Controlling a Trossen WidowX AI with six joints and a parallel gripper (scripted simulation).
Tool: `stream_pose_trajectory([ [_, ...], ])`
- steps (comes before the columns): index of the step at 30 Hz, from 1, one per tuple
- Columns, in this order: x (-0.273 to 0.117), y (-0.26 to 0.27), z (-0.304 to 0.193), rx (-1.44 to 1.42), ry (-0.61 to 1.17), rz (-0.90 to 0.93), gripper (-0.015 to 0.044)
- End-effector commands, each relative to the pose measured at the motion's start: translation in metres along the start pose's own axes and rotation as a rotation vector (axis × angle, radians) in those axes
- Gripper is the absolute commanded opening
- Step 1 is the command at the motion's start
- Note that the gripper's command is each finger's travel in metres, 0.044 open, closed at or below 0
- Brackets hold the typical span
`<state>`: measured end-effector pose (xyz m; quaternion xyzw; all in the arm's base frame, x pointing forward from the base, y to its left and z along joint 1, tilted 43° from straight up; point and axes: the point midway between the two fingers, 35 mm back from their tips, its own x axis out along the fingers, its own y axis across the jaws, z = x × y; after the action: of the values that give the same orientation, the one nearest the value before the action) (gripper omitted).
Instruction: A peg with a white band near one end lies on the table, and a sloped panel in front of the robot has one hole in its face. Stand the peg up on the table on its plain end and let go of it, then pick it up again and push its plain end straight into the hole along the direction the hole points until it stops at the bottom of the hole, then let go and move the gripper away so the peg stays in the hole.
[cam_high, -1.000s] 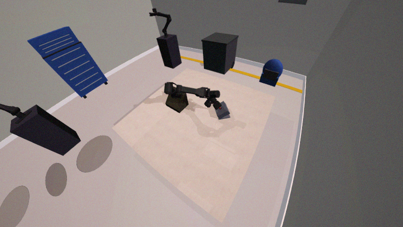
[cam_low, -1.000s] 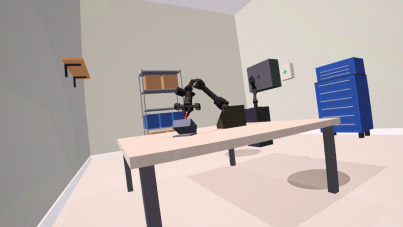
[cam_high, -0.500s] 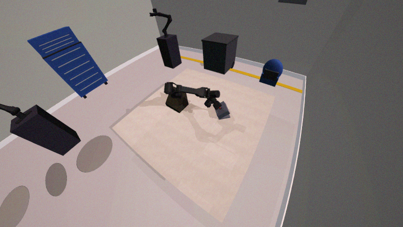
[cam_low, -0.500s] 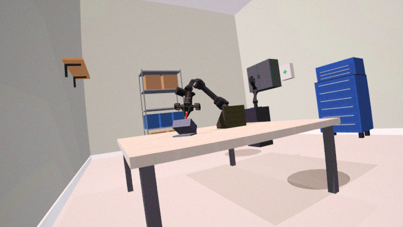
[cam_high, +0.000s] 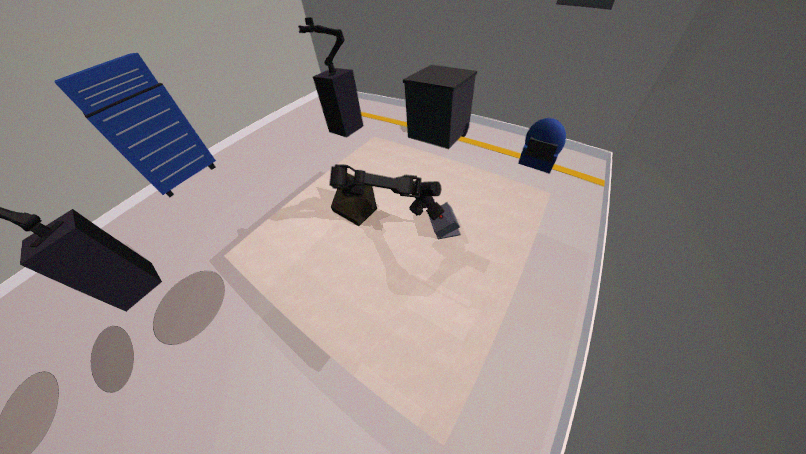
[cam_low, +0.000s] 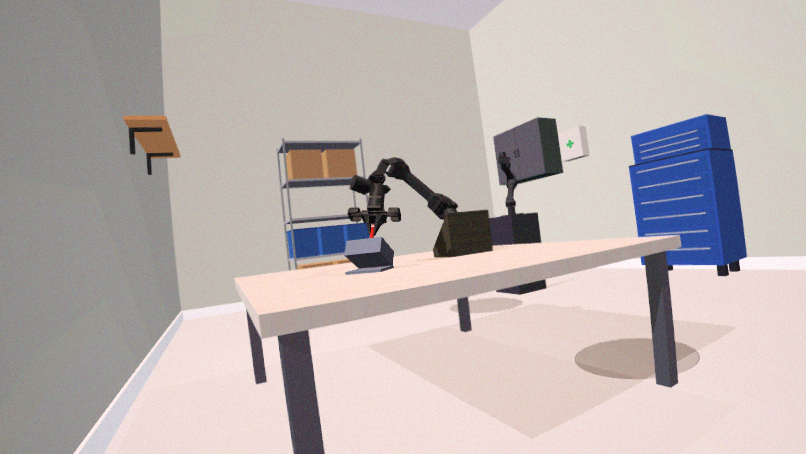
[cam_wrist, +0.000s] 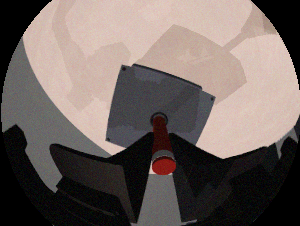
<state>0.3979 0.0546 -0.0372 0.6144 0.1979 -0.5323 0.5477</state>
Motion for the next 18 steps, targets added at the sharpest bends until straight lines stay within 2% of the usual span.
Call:
stream_pose_trajectory([
  [1,0.003,0.001,-0.001,-0.002,0.002,0.002,0.0000],
  [18,0.015,0.000,-0.002,-0.002,0.002,0.002,0.0000],
])
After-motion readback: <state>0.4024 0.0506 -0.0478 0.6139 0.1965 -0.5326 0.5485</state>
